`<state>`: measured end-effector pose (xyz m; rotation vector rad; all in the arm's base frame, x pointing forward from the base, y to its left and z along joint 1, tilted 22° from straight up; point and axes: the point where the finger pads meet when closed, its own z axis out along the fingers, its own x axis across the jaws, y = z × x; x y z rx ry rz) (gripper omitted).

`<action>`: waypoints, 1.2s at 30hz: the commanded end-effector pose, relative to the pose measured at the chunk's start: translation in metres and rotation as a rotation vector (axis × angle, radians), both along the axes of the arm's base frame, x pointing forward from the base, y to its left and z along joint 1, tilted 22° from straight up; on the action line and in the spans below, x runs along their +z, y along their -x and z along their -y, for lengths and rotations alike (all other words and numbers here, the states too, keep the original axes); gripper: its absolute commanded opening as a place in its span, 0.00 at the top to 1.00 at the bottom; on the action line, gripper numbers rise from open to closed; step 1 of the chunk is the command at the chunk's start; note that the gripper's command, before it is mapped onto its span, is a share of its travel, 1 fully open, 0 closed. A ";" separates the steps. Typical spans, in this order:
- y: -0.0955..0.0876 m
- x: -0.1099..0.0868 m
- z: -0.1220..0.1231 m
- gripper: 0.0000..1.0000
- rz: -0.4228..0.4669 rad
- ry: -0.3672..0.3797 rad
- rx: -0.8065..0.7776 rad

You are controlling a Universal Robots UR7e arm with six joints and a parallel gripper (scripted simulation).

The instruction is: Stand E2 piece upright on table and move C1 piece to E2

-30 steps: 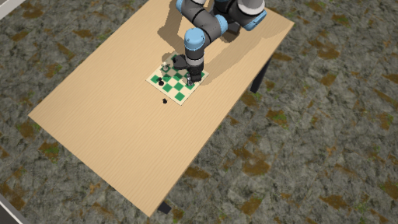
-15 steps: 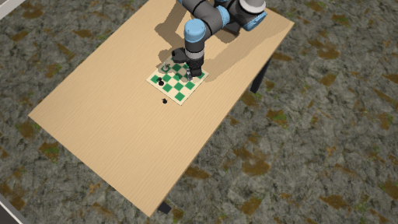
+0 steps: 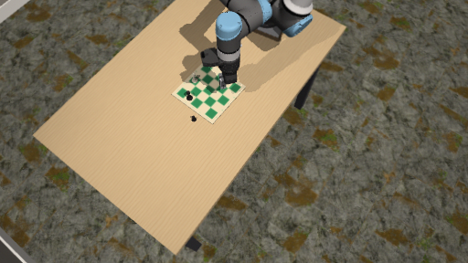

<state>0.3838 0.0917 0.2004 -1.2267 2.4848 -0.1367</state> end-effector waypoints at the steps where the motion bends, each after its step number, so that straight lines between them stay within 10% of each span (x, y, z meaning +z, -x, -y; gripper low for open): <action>1: 0.001 0.003 0.000 1.00 -0.001 -0.001 0.001; 14: 0.013 0.000 0.009 1.00 -0.004 -0.007 -0.016; 24: 0.065 -0.024 0.035 1.00 -0.010 -0.040 -0.100; 36: 0.068 -0.026 0.036 1.00 -0.010 -0.042 -0.106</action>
